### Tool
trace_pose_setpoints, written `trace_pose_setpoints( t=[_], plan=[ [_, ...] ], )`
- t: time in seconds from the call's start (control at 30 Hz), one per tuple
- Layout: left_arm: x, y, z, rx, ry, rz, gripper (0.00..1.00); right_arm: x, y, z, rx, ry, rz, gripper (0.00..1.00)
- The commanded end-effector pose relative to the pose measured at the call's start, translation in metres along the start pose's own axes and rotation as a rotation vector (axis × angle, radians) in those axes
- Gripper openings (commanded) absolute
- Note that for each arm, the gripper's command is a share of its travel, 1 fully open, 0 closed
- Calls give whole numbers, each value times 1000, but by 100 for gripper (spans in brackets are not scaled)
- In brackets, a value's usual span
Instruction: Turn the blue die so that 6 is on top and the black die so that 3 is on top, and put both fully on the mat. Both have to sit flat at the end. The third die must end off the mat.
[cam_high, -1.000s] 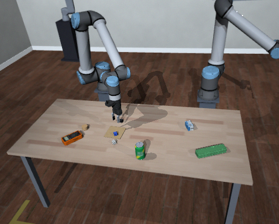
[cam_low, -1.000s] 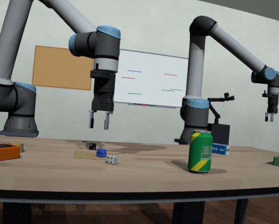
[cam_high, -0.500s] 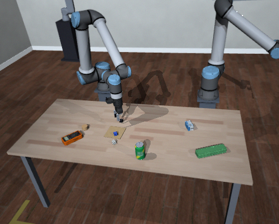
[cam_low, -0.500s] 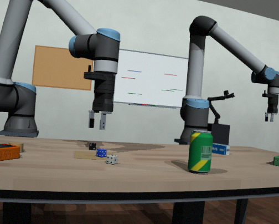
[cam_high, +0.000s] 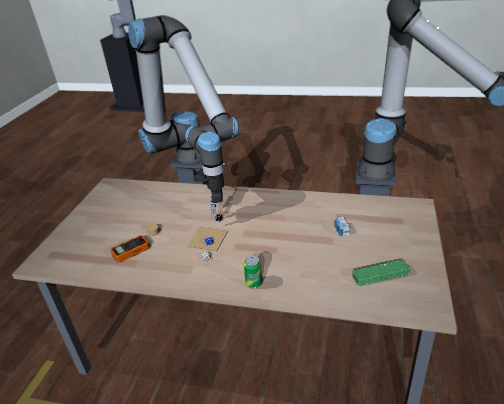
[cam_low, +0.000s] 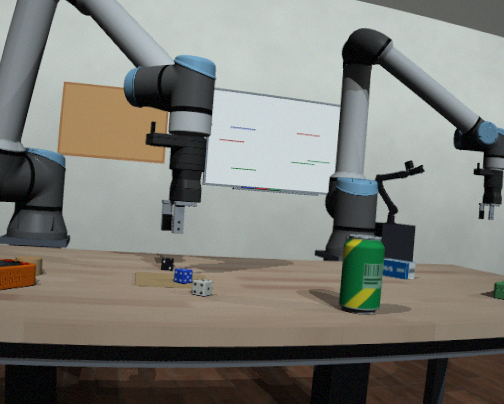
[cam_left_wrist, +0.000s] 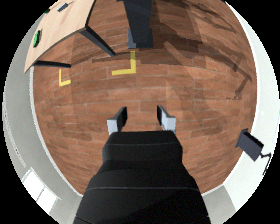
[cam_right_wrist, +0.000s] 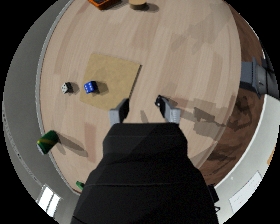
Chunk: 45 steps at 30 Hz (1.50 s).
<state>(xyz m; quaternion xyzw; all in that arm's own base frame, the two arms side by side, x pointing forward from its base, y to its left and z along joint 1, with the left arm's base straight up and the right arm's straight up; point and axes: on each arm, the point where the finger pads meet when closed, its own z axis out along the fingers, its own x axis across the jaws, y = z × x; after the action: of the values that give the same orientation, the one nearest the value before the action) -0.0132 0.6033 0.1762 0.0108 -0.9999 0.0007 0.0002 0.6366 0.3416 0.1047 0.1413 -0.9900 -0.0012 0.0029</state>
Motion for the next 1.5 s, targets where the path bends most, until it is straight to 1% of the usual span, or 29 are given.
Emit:
trace_pose_setpoints(
  t=[0.0,0.23,0.47,0.8,1.13,1.17,1.47],
  plan=[
    [0,1,-1,-2,0,0,100,9,3,-1,3,-5,114,100],
    [0,1,-1,-2,0,0,100,25,8,1,2,-6,293,100],
    [0,1,-1,-2,0,0,100,35,12,2,2,-6,409,100],
    [0,1,-1,-2,0,0,100,40,14,2,2,-6,471,100],
    [0,1,-1,-2,0,0,100,41,14,2,2,-6,481,100],
    [0,1,-1,-2,0,0,100,41,14,2,2,-6,481,79],
    [0,1,-1,-2,0,0,100,41,14,2,2,-6,481,79]
  ],
)
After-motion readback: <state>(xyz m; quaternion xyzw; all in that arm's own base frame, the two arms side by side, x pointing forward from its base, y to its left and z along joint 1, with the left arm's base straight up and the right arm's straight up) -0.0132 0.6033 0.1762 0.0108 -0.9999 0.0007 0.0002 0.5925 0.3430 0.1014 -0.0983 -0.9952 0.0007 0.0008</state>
